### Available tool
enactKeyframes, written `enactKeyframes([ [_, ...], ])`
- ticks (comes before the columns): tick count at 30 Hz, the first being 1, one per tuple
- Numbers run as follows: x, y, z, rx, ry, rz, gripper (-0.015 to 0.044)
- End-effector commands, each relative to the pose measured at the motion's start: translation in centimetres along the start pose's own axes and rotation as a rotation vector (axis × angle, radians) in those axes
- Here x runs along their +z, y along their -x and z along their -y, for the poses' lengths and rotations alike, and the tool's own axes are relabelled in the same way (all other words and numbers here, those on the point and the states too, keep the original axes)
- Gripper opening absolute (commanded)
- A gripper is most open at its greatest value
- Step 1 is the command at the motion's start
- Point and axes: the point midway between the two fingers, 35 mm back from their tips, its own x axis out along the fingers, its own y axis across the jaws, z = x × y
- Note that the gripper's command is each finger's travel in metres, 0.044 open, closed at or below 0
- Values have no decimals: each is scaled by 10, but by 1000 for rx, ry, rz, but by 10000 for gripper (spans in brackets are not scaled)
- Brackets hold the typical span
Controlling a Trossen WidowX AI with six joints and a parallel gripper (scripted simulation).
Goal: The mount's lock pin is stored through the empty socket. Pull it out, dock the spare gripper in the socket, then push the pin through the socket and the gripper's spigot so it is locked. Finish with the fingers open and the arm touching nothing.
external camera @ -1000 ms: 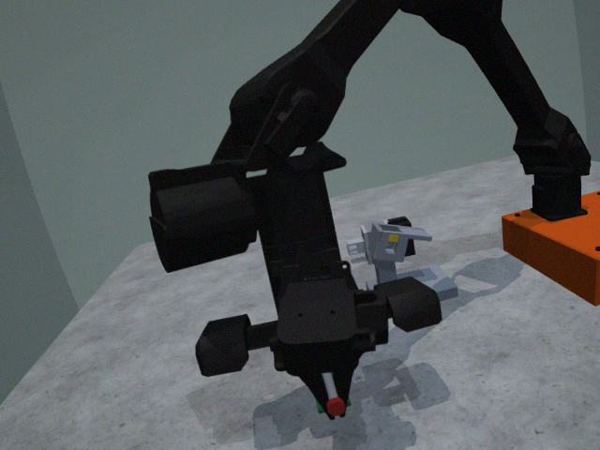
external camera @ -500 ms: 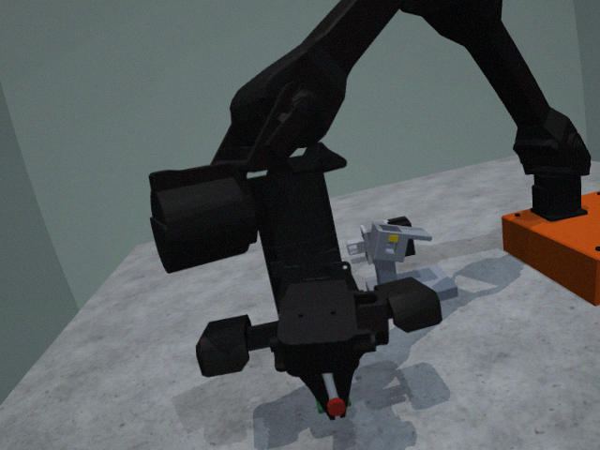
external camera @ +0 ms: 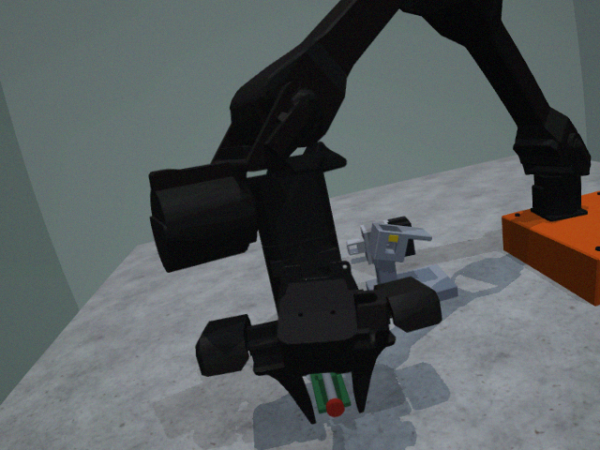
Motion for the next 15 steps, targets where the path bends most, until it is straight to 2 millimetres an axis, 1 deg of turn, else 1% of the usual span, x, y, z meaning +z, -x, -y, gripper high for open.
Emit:
enactKeyframes([
  [1, 0, 2, 0, 0, 0, 0, 200],
  [15, 10, 44, 3, -7, 1, 3, 200],
])
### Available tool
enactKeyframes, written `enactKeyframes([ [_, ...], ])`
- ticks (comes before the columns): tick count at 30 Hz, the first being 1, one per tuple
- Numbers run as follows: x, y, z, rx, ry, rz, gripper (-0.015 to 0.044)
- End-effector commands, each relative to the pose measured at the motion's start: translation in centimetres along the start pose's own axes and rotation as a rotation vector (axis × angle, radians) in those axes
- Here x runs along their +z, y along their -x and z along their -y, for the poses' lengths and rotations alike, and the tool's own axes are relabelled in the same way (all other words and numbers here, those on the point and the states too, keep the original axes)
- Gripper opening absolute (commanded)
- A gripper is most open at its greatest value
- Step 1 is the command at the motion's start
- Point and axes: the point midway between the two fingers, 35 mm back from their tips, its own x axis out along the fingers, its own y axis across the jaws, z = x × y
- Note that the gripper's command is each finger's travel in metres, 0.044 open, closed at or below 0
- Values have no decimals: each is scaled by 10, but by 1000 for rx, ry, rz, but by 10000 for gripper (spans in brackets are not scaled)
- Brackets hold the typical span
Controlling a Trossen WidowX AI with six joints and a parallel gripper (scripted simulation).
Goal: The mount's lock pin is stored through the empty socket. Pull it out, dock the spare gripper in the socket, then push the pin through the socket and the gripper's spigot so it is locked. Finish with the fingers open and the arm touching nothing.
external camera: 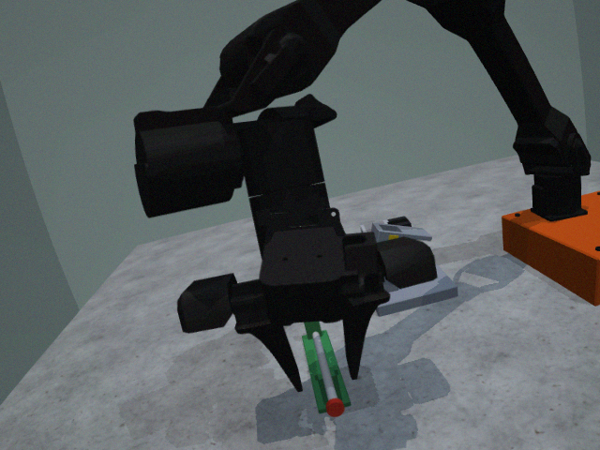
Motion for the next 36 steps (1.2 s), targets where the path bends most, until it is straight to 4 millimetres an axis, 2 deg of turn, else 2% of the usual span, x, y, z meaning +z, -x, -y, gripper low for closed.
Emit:
enactKeyframes([
  [1, 2, 10, 0, 0, 0, 0, 200],
  [10, 8, 36, 3, -7, 1, 3, 200],
  [11, 7, 29, 3, -8, 2, 4, 226],
  [15, 7, 29, 3, -8, 2, 4, 331],
  [17, 0, 37, 4, -4, 0, -9, 279],
  [21, -40, 87, 3, 29, -9, -76, 180],
  [23, -47, 95, 1, 35, -10, -87, 180],
  [31, -47, 95, 1, 35, -10, -87, 180],
  [33, -48, 89, 2, 35, -10, -87, 180],
  [36, -53, 66, 3, 35, -10, -87, 180],
])
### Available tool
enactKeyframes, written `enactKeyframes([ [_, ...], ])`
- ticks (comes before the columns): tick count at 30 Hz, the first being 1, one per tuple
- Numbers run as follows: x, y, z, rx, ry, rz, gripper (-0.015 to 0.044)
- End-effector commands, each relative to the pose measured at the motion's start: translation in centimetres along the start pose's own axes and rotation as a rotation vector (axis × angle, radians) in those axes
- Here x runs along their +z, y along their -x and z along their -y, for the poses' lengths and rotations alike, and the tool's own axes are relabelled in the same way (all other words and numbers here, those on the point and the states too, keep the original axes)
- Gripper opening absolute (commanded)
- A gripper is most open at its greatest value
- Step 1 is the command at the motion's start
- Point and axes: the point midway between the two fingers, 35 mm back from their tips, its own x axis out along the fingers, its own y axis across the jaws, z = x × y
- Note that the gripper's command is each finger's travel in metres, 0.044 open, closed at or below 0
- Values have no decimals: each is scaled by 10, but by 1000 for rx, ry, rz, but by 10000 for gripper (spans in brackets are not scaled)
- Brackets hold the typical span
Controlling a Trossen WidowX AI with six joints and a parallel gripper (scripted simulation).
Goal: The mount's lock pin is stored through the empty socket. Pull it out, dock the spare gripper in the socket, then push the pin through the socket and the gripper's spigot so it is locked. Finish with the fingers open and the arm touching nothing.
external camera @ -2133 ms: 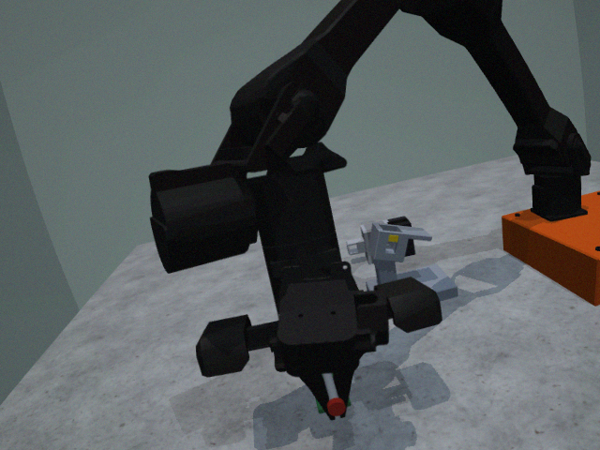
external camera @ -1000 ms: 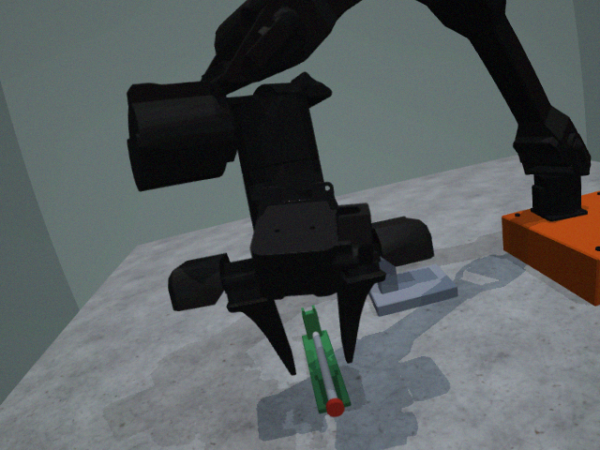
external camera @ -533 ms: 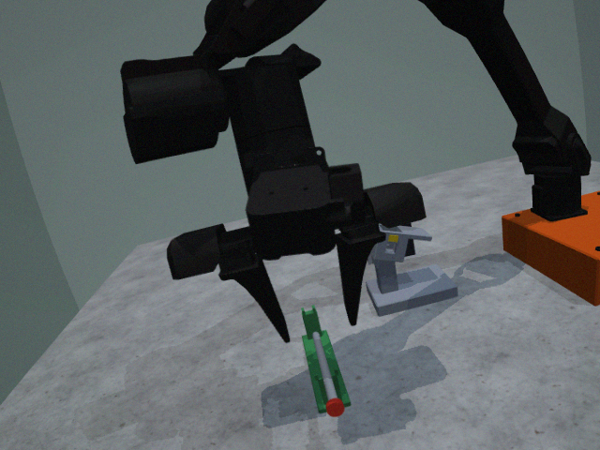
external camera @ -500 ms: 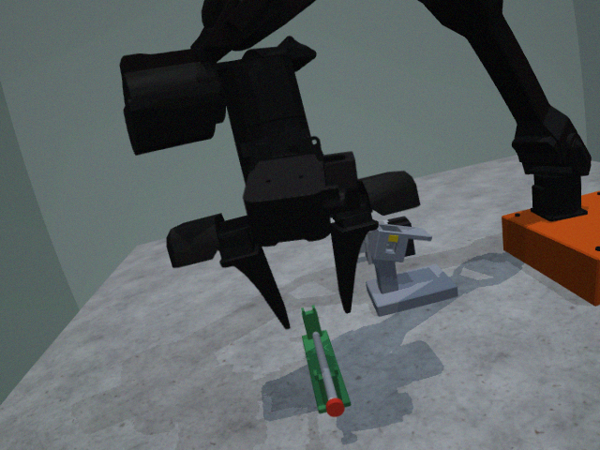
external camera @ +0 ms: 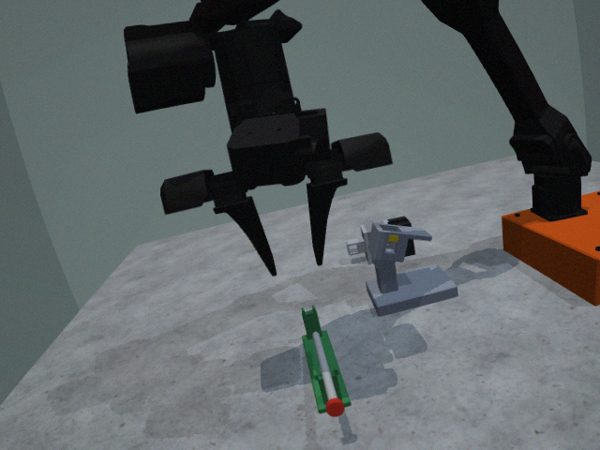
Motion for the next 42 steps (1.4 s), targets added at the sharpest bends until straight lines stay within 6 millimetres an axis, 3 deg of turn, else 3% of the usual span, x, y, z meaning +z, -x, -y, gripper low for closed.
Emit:
enactKeyframes([
  [1, -6, -30, -1, 14, 2, -9, 180],
  [3, -9, -52, -2, 14, 1, -10, 180],
  [5, -11, -60, -3, 14, 1, -10, 180],
  [42, -18, -114, -3, 14, 1, -10, 180],
])
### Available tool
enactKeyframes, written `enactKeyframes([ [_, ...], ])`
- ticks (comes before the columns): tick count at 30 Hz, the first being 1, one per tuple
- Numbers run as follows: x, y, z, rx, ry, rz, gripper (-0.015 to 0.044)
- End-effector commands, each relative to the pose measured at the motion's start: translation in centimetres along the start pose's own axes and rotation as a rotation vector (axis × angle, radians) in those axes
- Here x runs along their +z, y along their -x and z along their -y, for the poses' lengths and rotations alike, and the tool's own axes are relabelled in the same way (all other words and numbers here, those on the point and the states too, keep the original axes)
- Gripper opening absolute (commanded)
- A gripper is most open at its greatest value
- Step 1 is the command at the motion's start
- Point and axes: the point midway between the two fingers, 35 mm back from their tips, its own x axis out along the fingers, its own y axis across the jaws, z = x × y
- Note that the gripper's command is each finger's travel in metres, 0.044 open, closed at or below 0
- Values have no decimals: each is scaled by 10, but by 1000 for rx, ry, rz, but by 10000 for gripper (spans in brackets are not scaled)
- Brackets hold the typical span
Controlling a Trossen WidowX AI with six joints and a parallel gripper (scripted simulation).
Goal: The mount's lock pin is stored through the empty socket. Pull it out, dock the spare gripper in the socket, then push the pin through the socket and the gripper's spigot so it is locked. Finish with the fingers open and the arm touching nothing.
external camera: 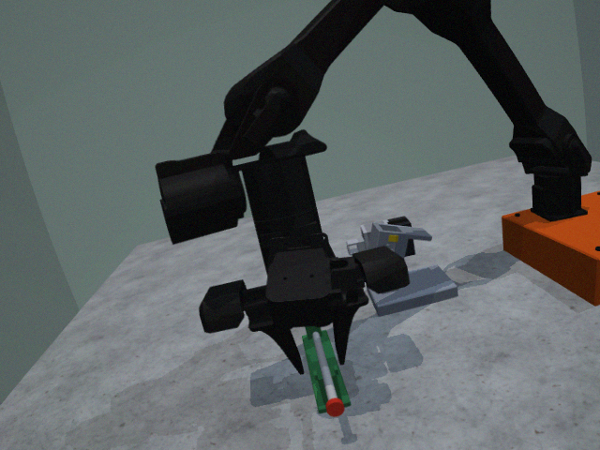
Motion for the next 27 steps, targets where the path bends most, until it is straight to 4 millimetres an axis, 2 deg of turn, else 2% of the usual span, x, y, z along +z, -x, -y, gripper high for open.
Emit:
enactKeyframes([
  [1, -2, -9, -2, 7, 3, -5, 180],
  [11, -3, -13, -2, 7, 3, -5, 180],
  [17, -3, -13, -2, 7, 3, -5, 23],
  [21, -3, -13, -2, 7, 3, -5, 0],
  [27, -3, -13, -3, 7, 3, -5, 0],
])
